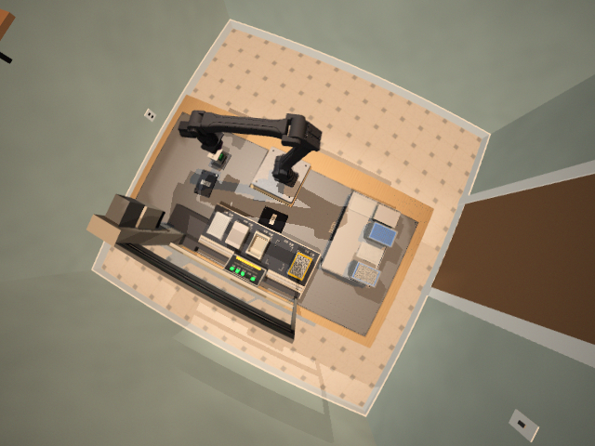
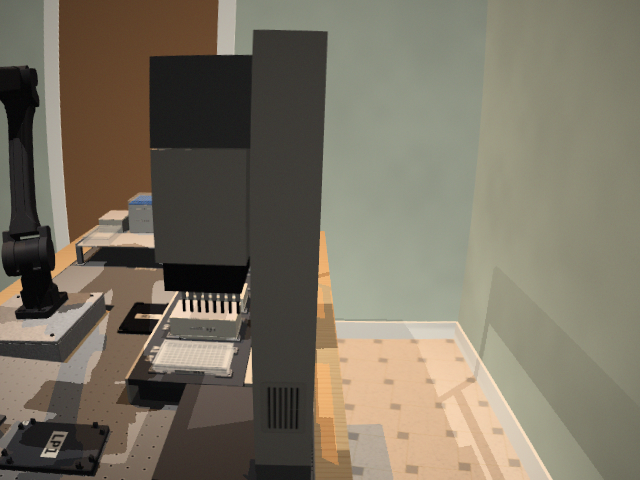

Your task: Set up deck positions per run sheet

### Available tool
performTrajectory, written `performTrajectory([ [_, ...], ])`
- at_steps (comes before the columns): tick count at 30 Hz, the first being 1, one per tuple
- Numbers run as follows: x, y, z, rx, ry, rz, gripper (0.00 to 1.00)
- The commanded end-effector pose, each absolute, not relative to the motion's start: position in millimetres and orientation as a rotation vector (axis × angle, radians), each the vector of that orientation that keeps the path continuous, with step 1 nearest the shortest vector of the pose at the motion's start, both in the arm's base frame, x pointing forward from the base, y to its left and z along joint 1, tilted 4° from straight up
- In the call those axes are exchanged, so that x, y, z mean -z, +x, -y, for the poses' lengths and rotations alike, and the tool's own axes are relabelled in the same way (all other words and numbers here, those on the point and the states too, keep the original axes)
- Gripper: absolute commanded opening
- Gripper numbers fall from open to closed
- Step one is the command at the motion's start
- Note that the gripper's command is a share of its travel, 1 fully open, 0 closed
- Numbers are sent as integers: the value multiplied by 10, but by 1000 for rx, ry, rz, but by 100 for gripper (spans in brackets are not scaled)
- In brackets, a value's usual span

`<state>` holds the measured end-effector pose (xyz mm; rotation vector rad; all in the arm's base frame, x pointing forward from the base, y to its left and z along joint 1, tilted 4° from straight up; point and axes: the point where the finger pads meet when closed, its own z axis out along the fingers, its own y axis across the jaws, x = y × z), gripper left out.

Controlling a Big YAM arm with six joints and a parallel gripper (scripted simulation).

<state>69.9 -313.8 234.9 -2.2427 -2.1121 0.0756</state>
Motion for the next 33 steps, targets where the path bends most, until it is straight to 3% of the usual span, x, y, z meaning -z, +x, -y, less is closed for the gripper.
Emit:
performTrajectory([
  [1,-2326,693,3189,-92,-2245,2138,0],
  [33,-1832,638,3196,-85,-2245,2126,0],
])
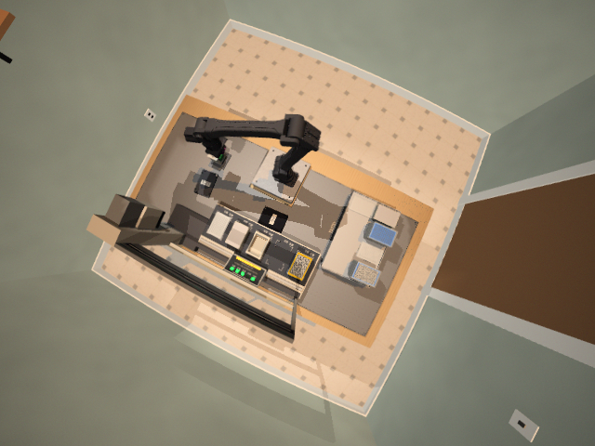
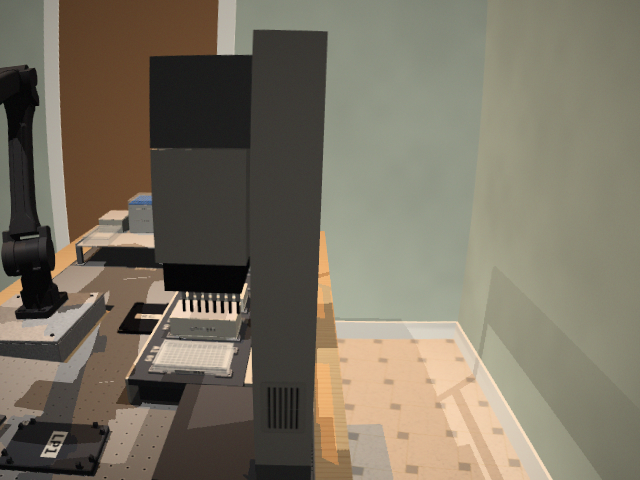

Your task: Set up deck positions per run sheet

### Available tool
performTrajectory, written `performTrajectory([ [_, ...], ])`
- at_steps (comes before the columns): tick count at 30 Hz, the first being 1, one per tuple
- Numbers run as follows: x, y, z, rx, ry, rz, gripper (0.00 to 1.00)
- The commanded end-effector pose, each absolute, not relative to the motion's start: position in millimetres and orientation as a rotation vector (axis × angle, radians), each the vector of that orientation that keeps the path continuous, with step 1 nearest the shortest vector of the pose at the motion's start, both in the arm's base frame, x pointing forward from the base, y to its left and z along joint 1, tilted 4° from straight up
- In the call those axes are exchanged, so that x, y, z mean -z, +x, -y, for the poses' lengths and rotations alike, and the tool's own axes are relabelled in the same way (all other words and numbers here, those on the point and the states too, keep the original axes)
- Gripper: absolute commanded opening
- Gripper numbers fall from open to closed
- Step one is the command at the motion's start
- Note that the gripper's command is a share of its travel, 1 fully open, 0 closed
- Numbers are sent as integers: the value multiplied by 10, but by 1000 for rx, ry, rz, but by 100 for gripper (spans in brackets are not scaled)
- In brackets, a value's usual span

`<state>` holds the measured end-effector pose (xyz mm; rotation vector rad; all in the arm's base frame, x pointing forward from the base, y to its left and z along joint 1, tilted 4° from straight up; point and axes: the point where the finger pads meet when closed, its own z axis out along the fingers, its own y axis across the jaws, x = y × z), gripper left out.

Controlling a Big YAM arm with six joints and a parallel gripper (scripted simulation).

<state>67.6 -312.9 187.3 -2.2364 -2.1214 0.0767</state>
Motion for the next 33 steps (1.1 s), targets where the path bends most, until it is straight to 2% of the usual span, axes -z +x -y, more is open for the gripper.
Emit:
performTrajectory([
  [1,-1815,636,3196,-85,-2245,2126,0],
  [33,-1348,599,3189,-85,-2245,2125,0],
])
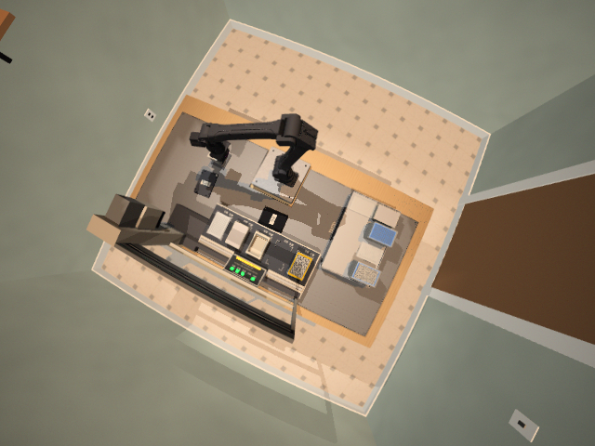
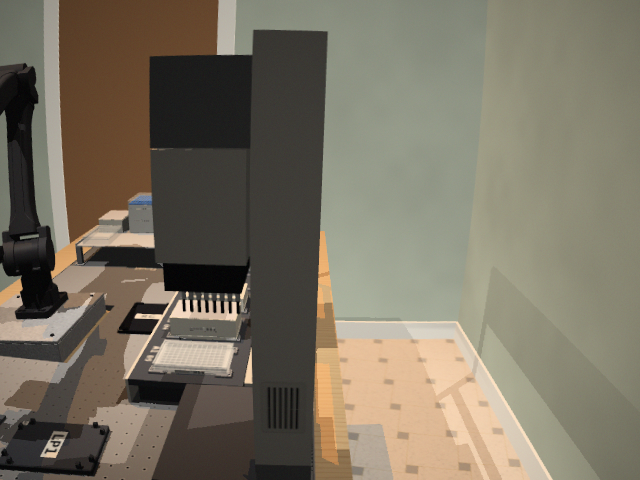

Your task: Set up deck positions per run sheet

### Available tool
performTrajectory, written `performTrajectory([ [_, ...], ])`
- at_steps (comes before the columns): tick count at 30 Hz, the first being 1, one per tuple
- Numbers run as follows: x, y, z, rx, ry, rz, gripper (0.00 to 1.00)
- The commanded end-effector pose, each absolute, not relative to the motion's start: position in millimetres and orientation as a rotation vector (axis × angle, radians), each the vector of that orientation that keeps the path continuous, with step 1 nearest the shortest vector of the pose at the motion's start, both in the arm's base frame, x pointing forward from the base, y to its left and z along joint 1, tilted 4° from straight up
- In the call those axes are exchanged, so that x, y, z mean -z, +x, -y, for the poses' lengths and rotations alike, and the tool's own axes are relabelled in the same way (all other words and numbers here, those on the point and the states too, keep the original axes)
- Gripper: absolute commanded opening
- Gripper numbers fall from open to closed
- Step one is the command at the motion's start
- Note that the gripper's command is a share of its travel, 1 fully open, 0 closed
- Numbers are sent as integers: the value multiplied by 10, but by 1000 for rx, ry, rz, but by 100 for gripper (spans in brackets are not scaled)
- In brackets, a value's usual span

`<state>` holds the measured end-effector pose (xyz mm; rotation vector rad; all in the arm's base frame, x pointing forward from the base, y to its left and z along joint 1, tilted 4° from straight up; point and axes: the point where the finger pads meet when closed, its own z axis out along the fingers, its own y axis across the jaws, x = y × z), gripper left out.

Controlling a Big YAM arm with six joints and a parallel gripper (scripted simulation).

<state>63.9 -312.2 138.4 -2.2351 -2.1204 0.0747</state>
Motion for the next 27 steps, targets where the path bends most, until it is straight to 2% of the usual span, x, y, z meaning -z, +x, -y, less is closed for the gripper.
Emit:
performTrajectory([
  [1,-1331,598,3189,-85,-2245,2125,0],
  [27,-929,566,3182,-85,-2244,2125,0],
])
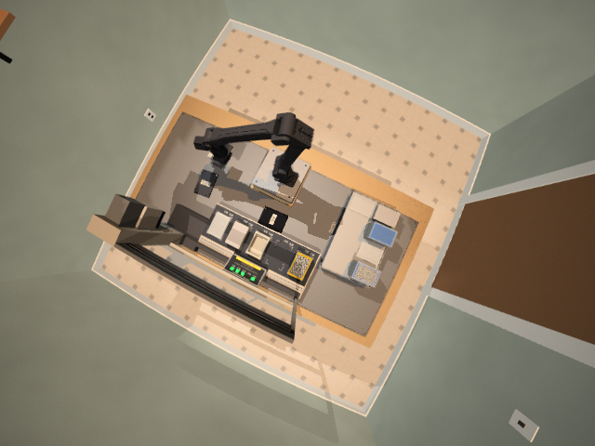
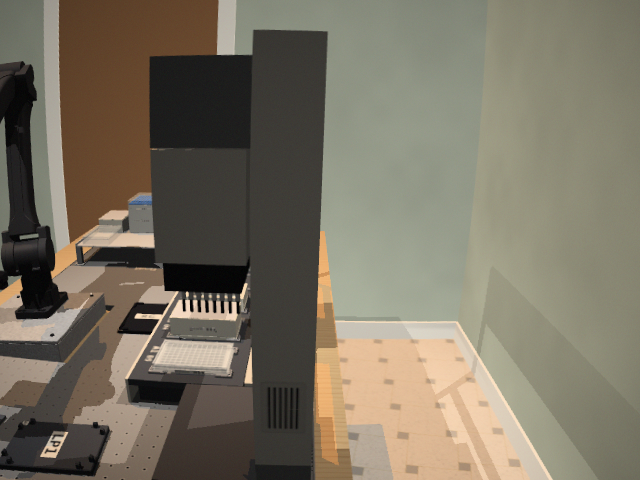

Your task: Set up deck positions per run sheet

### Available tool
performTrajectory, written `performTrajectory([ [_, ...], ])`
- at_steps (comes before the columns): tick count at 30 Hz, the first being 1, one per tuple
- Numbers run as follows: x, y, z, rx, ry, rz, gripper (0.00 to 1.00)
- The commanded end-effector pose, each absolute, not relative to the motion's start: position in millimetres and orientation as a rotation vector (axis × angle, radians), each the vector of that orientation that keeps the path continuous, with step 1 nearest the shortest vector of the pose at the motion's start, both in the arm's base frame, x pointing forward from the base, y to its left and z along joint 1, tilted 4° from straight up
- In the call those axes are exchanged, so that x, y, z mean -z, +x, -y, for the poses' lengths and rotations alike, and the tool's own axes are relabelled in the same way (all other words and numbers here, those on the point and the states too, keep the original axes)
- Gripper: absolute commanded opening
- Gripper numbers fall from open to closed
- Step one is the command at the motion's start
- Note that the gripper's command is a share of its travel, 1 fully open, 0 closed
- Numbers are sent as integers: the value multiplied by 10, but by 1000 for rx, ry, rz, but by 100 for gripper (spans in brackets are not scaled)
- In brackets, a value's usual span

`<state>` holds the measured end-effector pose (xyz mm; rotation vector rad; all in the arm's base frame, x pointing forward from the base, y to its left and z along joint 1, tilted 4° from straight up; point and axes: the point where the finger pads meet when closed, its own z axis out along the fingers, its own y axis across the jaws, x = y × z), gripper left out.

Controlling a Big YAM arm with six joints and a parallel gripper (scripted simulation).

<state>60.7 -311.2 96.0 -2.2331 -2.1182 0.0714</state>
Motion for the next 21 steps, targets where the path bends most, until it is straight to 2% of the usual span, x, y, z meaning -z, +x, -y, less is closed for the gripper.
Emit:
performTrajectory([
  [1,-912,565,3181,-85,-2244,2125,0],
  [21,-654,544,3178,-88,-2246,2126,0],
])
